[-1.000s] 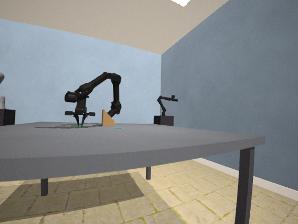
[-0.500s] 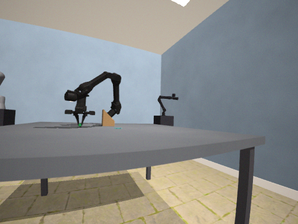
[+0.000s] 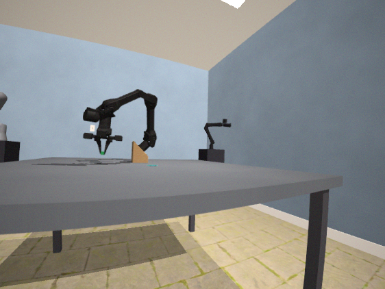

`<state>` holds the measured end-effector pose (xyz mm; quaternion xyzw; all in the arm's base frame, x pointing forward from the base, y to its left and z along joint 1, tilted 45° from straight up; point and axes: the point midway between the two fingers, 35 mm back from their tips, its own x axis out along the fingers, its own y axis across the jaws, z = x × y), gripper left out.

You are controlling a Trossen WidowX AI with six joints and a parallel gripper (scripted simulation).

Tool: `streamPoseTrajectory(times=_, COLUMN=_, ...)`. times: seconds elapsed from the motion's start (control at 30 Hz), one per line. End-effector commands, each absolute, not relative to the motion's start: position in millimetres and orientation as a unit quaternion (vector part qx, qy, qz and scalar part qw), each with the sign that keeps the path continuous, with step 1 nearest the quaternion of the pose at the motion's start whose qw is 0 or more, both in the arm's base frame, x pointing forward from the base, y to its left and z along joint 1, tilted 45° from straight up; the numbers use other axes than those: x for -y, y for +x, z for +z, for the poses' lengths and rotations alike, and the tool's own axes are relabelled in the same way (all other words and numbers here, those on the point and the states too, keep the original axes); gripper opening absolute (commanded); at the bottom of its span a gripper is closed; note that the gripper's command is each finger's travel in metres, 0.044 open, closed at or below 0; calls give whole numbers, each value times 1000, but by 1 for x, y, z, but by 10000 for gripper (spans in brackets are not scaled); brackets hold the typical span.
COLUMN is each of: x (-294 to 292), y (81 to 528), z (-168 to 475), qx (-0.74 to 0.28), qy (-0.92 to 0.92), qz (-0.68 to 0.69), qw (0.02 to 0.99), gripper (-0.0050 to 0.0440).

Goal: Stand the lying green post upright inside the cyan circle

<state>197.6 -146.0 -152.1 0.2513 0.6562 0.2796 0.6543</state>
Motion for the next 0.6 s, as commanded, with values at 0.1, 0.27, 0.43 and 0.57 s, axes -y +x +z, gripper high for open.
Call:
streamPoseTrajectory(times=0.1, x=171, y=204, z=-132, qx=-654, qy=236, qz=274, qw=664, gripper=23)
streamPoseTrajectory(times=0.27, x=182, y=203, z=-119, qx=-654, qy=238, qz=274, qw=664, gripper=23)
streamPoseTrajectory(times=0.43, x=190, y=202, z=-109, qx=-654, qy=240, qz=275, qw=662, gripper=23)
streamPoseTrajectory(times=0.57, x=195, y=201, z=-101, qx=-655, qy=241, qz=275, qw=662, gripper=23)
